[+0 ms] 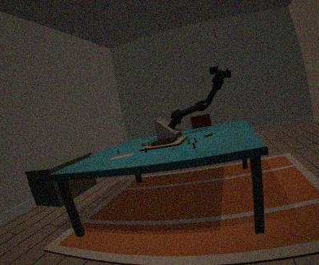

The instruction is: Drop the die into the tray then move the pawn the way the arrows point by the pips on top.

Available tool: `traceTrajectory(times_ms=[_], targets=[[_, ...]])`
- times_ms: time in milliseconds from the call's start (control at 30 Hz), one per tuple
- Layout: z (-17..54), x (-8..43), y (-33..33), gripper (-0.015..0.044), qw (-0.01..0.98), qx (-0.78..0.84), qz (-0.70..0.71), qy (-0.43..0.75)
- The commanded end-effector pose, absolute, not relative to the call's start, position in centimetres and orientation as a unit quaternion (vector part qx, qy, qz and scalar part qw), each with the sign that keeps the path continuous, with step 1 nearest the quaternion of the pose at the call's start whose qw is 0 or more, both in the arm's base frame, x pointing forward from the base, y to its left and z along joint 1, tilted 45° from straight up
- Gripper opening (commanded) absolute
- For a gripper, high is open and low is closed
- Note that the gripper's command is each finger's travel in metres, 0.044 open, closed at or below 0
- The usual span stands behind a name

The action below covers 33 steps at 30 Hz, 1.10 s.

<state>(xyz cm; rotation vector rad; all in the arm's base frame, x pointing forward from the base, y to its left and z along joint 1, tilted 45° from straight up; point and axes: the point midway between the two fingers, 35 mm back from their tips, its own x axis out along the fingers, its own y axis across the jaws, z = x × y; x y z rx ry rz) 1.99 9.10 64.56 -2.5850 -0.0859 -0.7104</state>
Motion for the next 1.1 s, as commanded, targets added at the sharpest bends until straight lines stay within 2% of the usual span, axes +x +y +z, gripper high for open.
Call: traceTrajectory(times_ms=[0, 133, 300, 633, 733, 1067], targets=[[64.6, 2.1, 9.0, 0.0374, 0.229, -0.938, -0.257, -0.031], [64.3, 4.3, 7.1, 0.0275, 0.270, -0.934, -0.234, -0.026], [63.0, 9.4, 2.5, 0.0275, 0.366, -0.913, -0.180, -0.010], [59.7, 16.5, -6.0, 0.0275, 0.502, -0.851, -0.132, 0.072], [58.8, 17.8, -8.2, 0.0275, 0.516, -0.840, -0.135, 0.101], [48.9, 25.7, -17.8, 0.0275, 0.656, -0.726, -0.047, 0.200]])
